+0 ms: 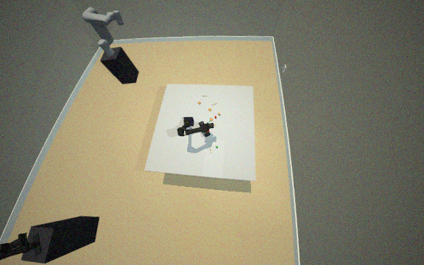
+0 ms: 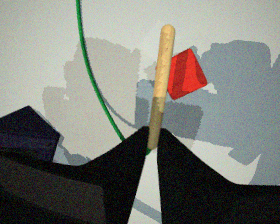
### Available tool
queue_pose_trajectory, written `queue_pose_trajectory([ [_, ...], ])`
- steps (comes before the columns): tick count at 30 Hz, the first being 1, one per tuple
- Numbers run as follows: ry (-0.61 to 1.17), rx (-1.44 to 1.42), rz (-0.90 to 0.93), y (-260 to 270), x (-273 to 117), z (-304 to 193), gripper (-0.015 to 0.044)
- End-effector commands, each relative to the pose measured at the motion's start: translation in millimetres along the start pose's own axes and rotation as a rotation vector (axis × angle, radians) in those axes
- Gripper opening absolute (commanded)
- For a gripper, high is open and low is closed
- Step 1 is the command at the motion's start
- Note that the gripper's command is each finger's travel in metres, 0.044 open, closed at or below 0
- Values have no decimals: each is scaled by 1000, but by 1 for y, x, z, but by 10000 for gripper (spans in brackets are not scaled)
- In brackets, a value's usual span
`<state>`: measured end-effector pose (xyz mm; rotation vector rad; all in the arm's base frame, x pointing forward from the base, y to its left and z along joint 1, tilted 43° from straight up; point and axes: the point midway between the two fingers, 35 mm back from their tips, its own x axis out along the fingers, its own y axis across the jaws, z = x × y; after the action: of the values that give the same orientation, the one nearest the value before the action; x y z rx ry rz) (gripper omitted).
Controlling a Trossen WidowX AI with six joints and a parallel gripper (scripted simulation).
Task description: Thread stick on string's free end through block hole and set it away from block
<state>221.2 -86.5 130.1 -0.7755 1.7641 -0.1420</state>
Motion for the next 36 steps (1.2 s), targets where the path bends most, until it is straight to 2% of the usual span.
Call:
queue_pose_trajectory([
  [1, 4, -112, 9, 2, 0, 7, 0],
  [36, 25, -1121, 75, 22, 2, 48, 0],
])
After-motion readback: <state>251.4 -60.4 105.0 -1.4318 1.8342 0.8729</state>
